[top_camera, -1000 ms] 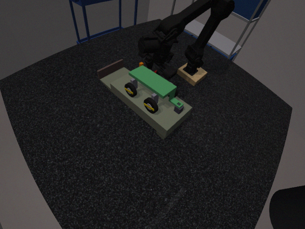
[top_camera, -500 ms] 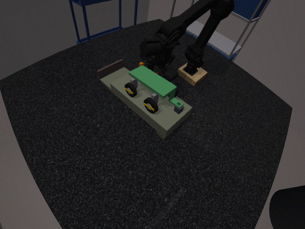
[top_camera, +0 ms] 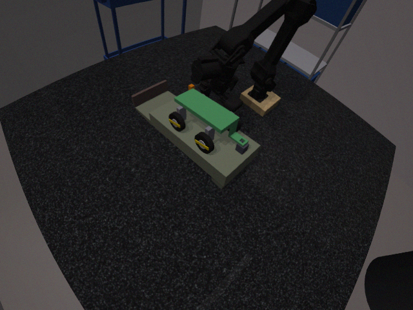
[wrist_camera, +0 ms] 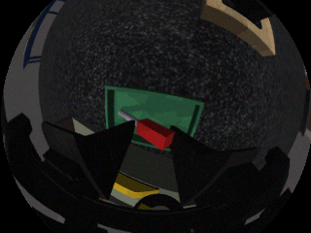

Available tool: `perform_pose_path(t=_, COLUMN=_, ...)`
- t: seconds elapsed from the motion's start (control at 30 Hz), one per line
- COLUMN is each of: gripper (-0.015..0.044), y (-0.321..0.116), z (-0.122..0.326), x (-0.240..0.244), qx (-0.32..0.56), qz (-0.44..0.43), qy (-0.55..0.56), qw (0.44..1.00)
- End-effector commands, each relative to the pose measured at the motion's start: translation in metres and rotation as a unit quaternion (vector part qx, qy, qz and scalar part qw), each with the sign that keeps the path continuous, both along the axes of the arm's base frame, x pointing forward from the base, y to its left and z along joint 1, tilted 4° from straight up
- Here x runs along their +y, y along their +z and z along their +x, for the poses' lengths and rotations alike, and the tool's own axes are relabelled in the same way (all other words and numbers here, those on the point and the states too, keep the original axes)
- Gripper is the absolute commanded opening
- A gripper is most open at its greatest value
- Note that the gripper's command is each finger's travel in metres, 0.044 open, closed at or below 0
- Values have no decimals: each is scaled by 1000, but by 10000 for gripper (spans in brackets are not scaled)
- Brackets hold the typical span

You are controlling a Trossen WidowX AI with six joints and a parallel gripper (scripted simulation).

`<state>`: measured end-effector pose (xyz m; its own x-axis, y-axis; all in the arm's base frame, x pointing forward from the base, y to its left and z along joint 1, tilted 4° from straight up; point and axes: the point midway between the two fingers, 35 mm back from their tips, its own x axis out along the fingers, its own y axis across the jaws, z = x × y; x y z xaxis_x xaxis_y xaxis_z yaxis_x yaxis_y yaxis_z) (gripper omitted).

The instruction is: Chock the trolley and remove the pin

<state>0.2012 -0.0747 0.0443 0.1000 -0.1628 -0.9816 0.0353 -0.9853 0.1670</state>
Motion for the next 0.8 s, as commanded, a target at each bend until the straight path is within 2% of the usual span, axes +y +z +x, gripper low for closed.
perform_pose_path(t=0.0, gripper=190, y=-3, z=0, x=2, qx=0, qz=-3, qy=-1, qw=1000)
perform_pose_path(t=0.27, gripper=190, y=-3, z=0, x=2, qx=0, qz=-3, qy=-1, qw=1000)
perform_pose_path(t=0.47, gripper=340, y=-3, z=0, x=3, qx=0, qz=0, qy=1, qw=1000)
perform_pose_path(t=0.77, gripper=340, y=9, z=-1, x=2, qx=0, qz=-2, qy=-1, qw=1000)
